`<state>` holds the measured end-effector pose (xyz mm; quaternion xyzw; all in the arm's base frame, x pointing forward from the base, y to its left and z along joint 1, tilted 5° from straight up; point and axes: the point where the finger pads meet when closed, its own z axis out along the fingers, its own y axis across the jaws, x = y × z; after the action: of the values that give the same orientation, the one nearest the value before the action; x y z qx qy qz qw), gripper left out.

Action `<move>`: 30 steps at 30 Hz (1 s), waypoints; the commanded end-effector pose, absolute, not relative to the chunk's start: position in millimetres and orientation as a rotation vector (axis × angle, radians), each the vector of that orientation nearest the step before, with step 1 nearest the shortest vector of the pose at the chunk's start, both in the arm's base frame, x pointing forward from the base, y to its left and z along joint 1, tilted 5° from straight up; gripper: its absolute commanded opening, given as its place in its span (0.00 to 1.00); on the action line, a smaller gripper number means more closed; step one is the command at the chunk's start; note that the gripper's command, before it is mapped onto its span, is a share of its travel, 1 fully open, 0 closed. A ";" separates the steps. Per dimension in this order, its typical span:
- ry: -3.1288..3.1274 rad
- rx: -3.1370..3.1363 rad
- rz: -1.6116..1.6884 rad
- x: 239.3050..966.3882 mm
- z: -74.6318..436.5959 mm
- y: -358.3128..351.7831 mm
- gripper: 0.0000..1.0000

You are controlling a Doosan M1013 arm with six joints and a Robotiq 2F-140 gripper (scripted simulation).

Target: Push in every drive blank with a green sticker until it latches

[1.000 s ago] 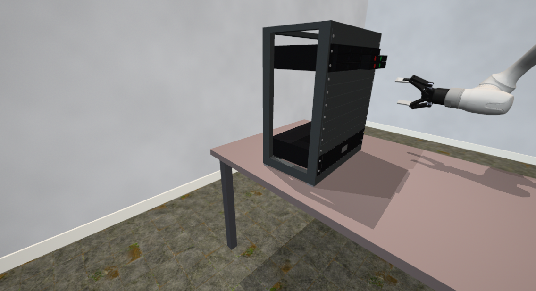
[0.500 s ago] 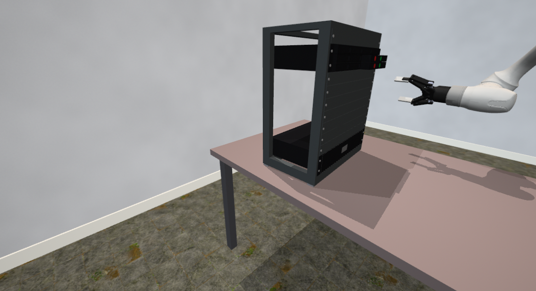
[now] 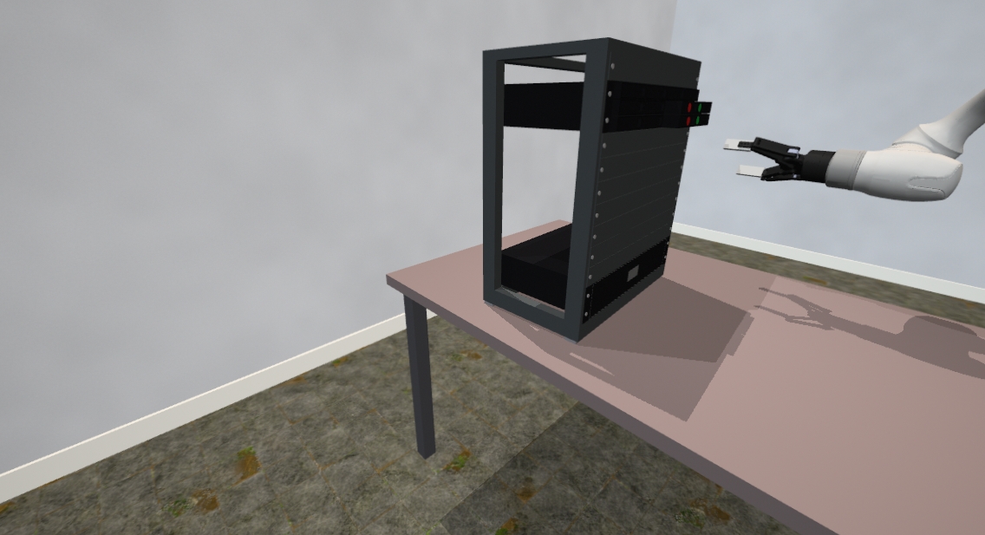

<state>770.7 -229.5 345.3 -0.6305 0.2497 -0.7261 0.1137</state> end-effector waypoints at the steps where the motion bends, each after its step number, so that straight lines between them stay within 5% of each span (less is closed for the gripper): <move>1: 0.623 -1.948 -2.213 766.4 354.3 -212.0 1.00; 30: -0.358 -2.471 -2.592 723.6 402.7 -103.8 1.00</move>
<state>731.6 -119.6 396.2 -0.6734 -0.0551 -0.7158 -0.1762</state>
